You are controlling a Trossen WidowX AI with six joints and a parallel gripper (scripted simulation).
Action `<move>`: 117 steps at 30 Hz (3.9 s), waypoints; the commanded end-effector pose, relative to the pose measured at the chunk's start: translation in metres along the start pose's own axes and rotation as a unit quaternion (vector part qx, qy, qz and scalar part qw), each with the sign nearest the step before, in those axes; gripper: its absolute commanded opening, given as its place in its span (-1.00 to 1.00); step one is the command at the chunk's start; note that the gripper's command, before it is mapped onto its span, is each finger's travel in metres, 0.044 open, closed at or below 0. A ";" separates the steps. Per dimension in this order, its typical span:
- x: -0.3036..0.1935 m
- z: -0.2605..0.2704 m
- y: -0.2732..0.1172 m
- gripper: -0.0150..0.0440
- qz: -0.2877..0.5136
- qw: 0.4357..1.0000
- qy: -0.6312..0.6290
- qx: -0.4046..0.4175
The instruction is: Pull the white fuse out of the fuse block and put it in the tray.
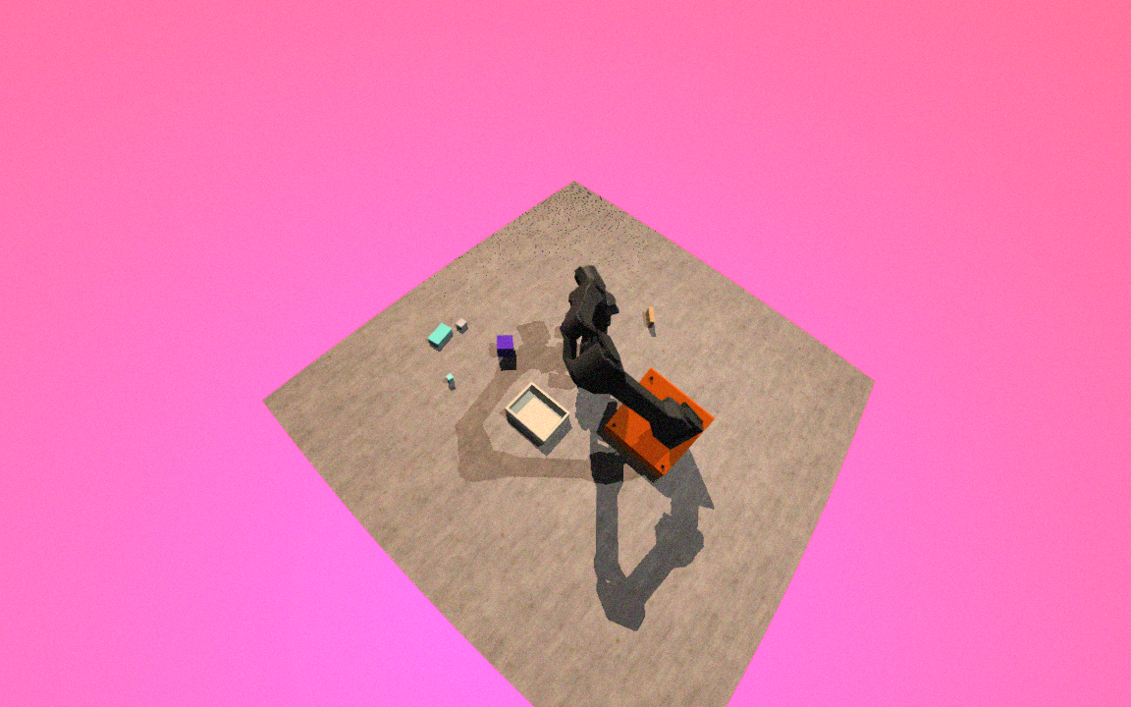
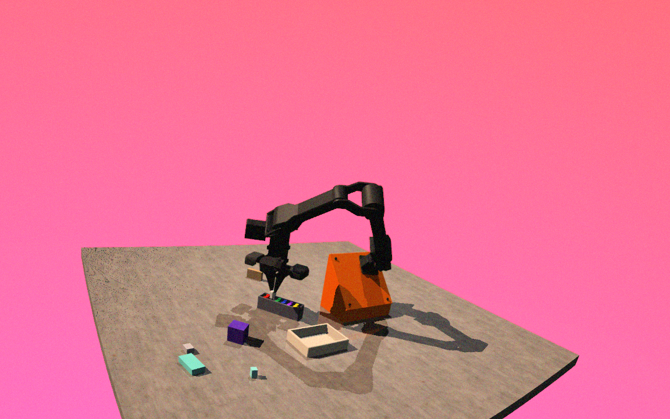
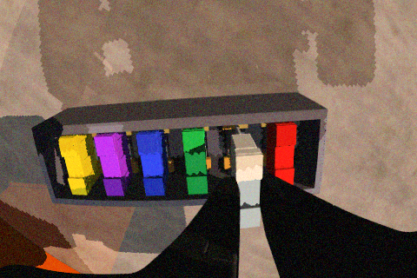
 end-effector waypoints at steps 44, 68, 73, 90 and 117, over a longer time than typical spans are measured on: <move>0.002 0.000 -0.036 -0.49 0.001 1.000 -0.004 -0.003; 0.085 0.131 -0.036 -0.49 0.004 1.000 -0.002 -0.012; 0.094 0.163 -0.035 -0.49 0.002 1.000 -0.003 -0.008; 0.100 0.205 -0.030 -0.49 -0.002 1.000 -0.003 0.002; 0.100 0.206 0.004 -0.49 -0.002 1.000 -0.003 0.002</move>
Point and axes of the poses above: the point midway between the two fingers, 35 mm back from their tips, its own y axis out along the fingers, its own z axis across the jaws, x = y × z, the point moved 6 cm from there along -y, back along the fingers, and after that the axes turned 5 degrees about y, right-handed, at the moved point
